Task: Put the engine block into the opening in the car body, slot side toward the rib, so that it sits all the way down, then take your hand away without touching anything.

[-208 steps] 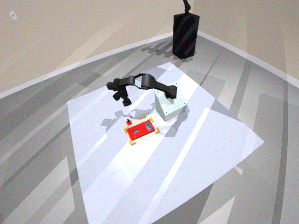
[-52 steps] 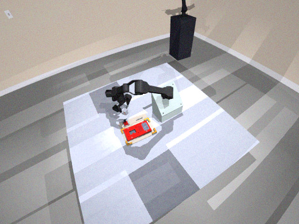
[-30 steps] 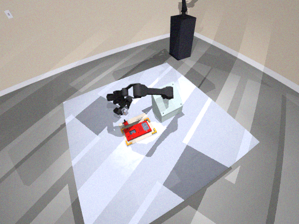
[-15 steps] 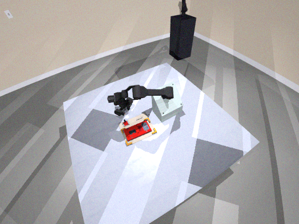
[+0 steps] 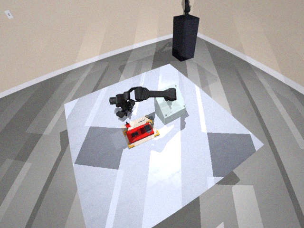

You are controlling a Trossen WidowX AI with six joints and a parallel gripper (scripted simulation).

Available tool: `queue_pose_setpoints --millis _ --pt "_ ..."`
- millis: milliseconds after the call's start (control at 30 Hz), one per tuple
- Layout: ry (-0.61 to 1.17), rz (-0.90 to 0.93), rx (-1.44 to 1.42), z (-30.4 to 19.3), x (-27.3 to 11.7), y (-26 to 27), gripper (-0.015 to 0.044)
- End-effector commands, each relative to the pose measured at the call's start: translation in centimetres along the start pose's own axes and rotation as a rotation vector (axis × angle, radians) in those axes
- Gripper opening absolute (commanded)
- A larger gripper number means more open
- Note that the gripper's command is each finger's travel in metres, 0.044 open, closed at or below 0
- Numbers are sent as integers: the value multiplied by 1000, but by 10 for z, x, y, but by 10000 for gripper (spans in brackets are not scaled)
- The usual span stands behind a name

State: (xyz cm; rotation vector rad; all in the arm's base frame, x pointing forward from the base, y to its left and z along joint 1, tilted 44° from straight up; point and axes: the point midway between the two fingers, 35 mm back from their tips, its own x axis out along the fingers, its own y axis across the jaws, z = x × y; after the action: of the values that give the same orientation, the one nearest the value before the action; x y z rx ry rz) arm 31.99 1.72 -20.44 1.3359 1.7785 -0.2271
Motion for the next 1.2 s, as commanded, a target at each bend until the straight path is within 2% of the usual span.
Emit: queue_pose_setpoints --millis 0,1167 --pt "-9 -1 12 2 -2 0 0" --pt "-17 -6 11 7 -102 2 0"
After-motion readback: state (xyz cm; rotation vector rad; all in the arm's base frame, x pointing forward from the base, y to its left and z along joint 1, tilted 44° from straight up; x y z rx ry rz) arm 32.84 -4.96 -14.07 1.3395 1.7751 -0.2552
